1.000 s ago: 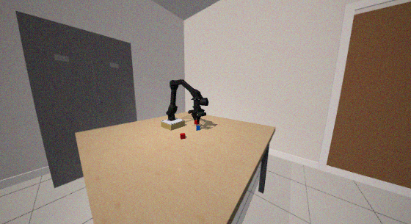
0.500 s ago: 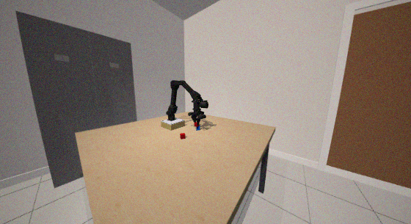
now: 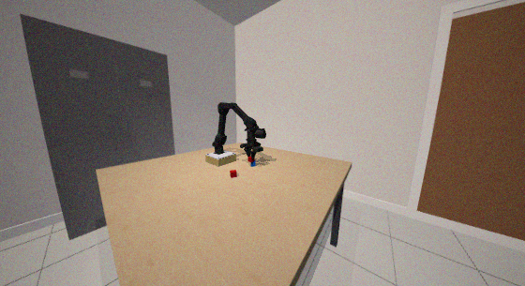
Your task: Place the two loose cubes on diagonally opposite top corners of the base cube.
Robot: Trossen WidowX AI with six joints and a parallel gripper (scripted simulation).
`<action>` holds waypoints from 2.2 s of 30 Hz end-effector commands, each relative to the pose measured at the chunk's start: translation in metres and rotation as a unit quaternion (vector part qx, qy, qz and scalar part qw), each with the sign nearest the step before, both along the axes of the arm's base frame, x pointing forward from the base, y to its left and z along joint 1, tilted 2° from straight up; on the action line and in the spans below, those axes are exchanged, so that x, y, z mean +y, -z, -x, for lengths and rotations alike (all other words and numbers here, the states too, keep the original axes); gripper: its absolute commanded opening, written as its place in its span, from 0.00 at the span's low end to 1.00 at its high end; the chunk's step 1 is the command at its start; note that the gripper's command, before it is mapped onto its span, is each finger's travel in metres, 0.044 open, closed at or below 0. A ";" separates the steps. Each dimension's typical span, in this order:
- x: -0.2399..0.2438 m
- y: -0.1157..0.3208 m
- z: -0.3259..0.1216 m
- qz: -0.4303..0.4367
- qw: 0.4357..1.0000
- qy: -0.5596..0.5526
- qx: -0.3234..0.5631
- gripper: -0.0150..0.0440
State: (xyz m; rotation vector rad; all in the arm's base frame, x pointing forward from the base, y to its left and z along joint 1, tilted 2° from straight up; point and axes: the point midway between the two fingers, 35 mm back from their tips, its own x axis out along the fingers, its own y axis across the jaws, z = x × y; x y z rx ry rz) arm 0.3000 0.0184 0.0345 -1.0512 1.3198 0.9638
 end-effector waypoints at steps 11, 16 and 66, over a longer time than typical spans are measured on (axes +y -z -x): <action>0.000 -0.002 0.000 0.000 1.000 0.000 -0.001 0.60; 0.000 -0.012 0.000 0.000 1.000 0.000 0.000 0.60; -0.197 -0.084 0.001 -0.025 0.554 0.831 -0.043 0.70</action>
